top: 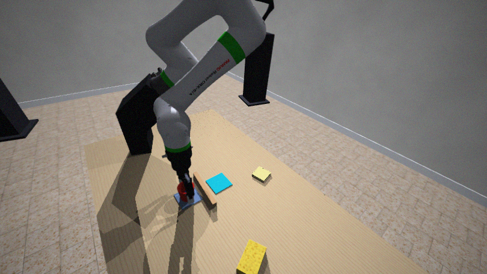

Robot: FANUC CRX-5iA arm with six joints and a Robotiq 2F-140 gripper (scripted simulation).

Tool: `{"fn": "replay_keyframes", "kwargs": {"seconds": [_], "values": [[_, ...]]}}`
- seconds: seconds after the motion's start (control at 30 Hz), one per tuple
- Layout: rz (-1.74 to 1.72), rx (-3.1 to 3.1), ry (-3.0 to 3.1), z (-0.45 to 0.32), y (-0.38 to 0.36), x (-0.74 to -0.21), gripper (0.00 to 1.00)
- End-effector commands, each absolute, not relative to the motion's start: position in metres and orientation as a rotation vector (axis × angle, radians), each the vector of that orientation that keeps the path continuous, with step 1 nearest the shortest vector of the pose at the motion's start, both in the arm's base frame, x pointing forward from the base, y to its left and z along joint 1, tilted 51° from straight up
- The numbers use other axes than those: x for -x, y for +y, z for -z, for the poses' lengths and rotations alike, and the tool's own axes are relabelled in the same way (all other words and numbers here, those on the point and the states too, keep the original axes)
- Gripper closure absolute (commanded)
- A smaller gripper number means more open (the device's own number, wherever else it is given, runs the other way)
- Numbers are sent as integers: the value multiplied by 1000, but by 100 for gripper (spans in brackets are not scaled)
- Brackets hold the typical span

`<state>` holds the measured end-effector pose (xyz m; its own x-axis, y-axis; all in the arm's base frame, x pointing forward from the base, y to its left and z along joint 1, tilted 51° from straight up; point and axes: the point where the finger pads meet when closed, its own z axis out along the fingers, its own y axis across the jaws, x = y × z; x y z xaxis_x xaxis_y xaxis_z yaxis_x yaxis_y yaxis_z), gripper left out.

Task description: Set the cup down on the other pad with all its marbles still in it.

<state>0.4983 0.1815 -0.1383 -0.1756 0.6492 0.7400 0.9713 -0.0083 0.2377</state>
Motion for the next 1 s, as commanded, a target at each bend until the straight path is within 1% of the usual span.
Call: {"fn": "replay_keyframes", "kwargs": {"seconds": [0.0,0.97], "values": [[1032,1676,-1857,140,183,-499,41],[1032,1676,-1857,140,184,-499,43]]}}
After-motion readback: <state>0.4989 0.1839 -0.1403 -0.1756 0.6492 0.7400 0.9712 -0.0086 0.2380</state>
